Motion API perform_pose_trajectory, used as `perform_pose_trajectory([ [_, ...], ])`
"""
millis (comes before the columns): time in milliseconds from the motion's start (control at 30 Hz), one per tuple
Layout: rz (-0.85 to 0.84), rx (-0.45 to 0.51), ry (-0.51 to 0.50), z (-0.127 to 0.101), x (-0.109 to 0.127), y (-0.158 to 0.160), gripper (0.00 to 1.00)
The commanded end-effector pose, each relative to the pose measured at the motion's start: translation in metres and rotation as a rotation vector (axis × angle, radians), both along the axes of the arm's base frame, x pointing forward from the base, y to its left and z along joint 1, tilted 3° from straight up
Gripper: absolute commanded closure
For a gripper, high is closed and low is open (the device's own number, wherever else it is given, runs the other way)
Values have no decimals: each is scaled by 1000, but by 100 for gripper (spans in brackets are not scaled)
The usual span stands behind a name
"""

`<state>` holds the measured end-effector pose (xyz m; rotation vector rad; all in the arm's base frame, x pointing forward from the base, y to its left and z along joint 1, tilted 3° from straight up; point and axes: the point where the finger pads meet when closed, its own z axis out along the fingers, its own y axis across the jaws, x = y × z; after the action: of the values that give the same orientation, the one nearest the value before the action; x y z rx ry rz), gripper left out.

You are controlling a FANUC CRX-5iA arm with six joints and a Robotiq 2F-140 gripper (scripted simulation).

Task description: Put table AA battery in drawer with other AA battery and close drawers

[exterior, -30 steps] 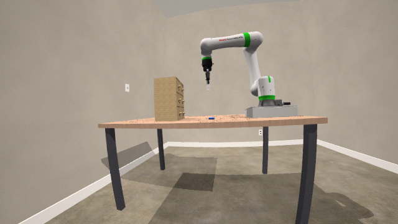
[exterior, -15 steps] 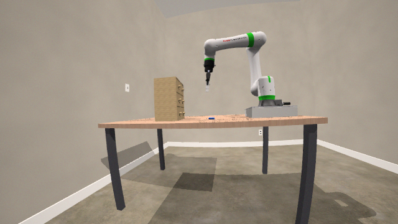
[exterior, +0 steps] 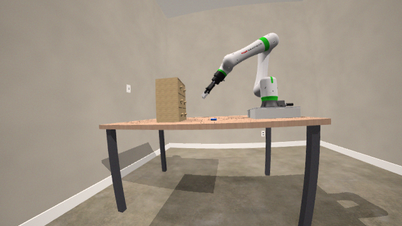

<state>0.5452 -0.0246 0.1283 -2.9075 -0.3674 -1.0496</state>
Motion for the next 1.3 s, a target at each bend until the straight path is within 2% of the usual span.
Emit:
perform_pose_trajectory([
  [0,17,66,-271,-20,18,3,0],
  [67,19,83,-357,-25,22,5,0],
  [200,23,103,-446,-34,32,6,0],
  [533,26,116,-494,-38,34,7,0],
  [567,26,116,-494,-38,34,7,80],
  [1267,26,116,-494,-38,34,7,80],
])
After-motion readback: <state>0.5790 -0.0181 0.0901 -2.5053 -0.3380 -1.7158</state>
